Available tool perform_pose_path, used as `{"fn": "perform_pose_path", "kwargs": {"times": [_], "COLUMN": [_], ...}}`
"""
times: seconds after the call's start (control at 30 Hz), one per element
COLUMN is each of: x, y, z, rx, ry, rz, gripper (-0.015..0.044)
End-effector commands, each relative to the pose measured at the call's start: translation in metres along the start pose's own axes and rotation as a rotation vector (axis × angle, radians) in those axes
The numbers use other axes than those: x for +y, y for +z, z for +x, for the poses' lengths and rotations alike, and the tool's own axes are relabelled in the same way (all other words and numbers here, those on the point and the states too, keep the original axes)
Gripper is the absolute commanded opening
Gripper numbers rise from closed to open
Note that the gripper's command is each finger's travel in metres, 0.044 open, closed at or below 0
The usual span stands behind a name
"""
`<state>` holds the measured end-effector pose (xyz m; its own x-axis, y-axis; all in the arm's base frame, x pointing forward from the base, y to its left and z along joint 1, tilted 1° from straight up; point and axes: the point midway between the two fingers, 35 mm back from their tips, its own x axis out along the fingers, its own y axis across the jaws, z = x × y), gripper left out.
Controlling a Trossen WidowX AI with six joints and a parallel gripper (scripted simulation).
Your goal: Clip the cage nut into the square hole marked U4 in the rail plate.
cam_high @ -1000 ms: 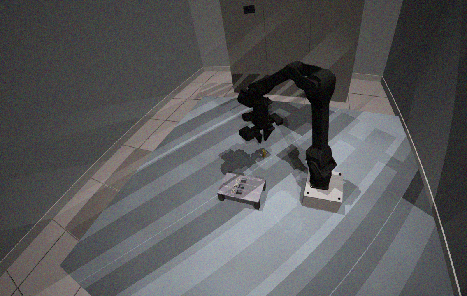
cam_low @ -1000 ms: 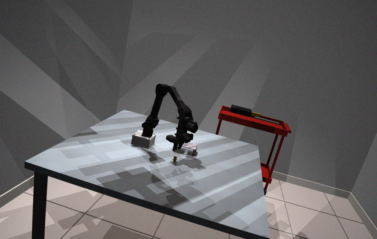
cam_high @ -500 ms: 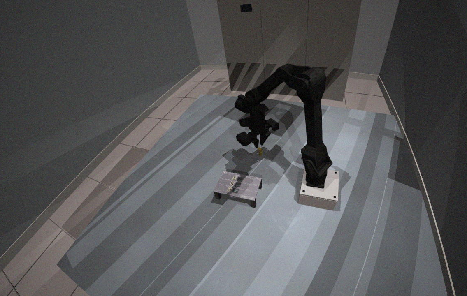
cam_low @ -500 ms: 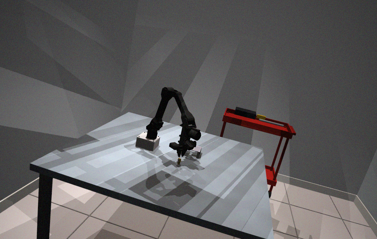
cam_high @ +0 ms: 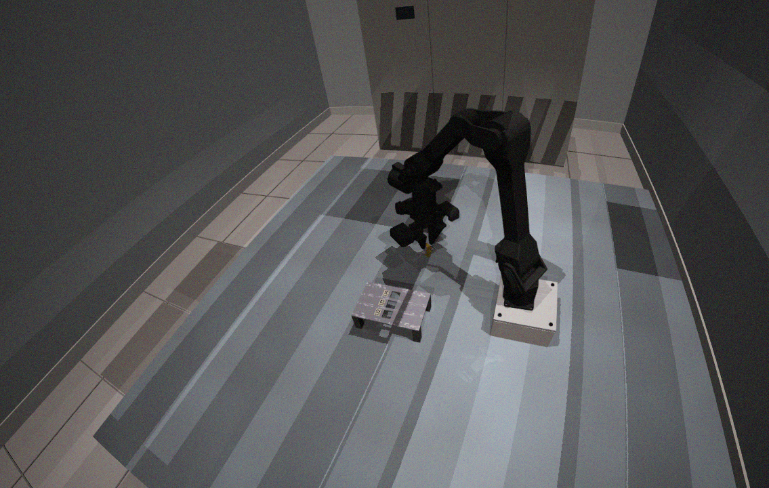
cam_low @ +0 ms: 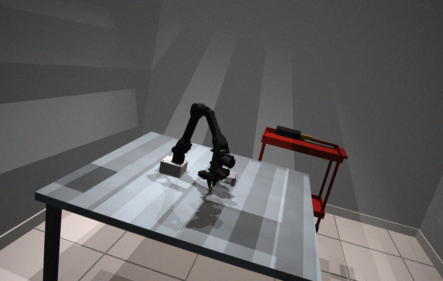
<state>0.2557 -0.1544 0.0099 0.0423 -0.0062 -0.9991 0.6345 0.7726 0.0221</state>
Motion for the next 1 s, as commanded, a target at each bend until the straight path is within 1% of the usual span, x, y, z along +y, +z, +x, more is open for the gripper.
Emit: {"fn": "perform_pose_path", "kwargs": {"times": [0.0, 0.97], "x": [-0.0007, -0.0012], "y": [-0.0002, -0.0001], "z": [0.0020, 0.0053], "rx": [0.001, 0.001], "ry": [-0.005, -0.005], "rz": [0.005, 0.005], "gripper": [0.0120, 0.0120]}}
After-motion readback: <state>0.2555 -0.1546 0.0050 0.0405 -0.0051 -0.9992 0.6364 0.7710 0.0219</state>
